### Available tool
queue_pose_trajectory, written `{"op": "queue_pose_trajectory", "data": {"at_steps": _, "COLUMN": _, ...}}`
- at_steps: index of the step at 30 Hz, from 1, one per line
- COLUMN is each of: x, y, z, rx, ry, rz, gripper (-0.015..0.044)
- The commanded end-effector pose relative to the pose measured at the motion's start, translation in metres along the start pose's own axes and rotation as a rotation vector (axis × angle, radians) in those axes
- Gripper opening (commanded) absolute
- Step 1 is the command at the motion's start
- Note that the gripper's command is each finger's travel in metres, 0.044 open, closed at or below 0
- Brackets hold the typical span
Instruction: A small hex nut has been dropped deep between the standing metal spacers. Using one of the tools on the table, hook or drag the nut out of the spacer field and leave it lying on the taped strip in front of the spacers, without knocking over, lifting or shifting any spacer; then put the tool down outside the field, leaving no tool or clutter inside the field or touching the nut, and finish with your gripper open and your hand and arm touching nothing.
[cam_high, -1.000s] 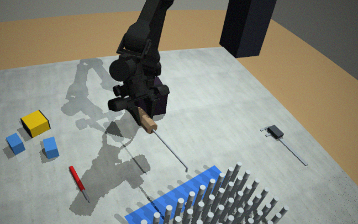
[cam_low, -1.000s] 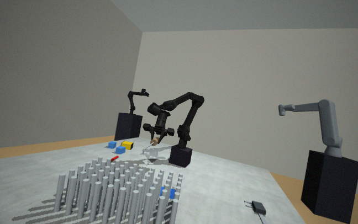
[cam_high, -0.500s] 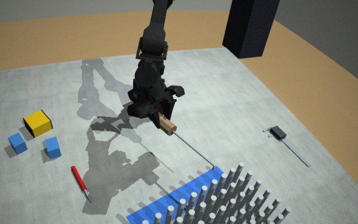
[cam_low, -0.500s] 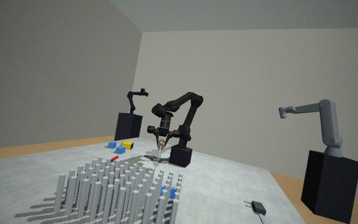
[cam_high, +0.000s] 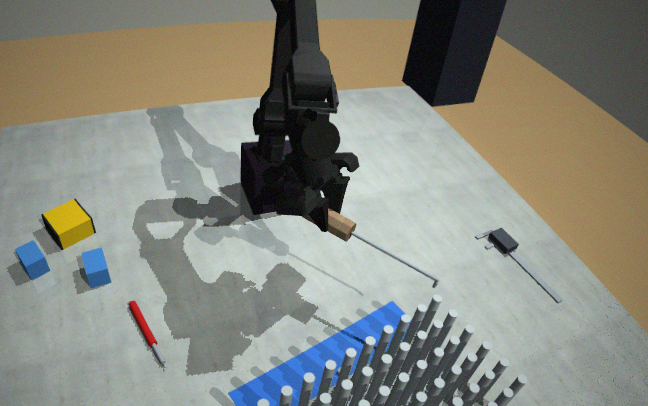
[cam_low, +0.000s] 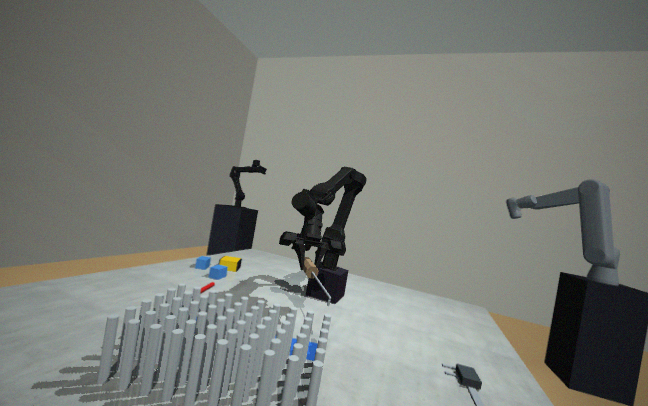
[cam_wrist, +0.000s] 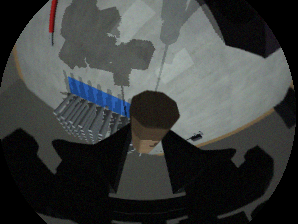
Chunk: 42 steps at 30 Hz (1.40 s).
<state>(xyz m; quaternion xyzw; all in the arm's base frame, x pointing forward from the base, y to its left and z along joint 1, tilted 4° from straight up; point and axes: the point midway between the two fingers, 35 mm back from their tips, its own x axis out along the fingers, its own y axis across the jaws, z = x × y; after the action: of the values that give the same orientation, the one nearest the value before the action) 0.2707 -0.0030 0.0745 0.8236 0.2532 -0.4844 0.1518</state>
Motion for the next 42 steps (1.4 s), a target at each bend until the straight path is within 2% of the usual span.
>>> {"op": "queue_pose_trajectory", "data": {"at_steps": 1, "x": 0.003, "y": -0.009, "z": -0.010, "rx": -0.044, "ry": 0.005, "rz": -0.011, "gripper": 0.0000}}
{"op": "queue_pose_trajectory", "data": {"at_steps": 21, "x": 0.015, "y": -0.086, "z": -0.056, "rx": -0.286, "ry": 0.029, "rz": -0.127, "gripper": 0.0000}}
{"op": "queue_pose_trajectory", "data": {"at_steps": 42, "x": 0.015, "y": -0.181, "z": -0.084, "rx": -0.469, "ry": 0.051, "rz": -0.239, "gripper": 0.0000}}
